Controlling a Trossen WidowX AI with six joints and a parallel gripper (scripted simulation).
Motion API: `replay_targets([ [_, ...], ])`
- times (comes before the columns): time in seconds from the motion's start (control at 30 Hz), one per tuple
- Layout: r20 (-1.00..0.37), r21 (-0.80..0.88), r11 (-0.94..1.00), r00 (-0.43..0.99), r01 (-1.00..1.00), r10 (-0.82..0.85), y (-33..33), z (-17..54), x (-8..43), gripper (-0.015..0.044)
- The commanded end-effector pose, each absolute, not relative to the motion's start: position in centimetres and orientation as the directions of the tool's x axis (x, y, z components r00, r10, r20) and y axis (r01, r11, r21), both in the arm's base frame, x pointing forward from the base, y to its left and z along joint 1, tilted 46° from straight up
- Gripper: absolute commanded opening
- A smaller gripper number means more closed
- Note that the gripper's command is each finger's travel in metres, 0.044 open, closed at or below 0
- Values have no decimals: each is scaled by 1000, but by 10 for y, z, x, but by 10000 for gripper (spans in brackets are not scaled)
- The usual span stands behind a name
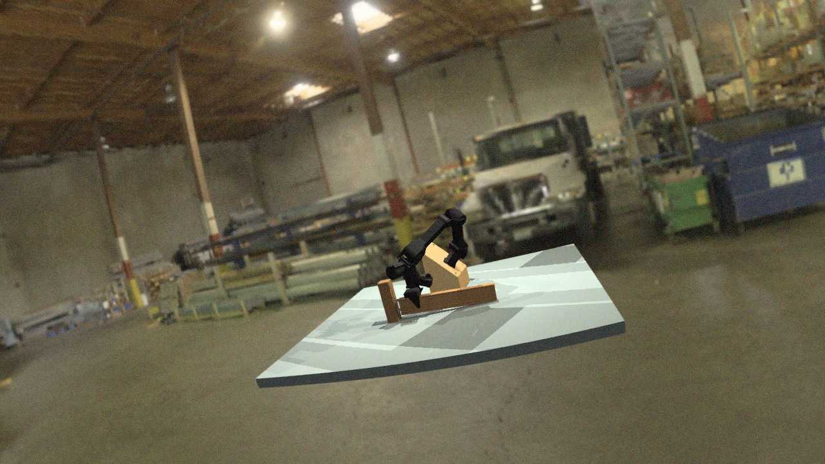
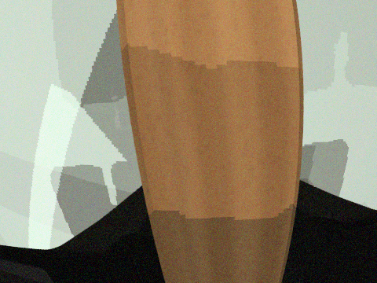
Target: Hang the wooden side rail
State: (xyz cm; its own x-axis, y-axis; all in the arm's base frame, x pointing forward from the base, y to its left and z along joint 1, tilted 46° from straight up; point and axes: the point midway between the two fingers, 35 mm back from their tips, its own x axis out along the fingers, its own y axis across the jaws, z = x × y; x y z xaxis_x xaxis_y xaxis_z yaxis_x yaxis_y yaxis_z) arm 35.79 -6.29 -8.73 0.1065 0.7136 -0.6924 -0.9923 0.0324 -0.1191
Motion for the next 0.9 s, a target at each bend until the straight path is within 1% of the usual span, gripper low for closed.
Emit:
replay_targets([
  [0.0,-696,-123,41,116,-992,708,-69,-87,357,0],
  [0.87,-696,-123,41,116,-992,708,-70,-89,358,0],
])
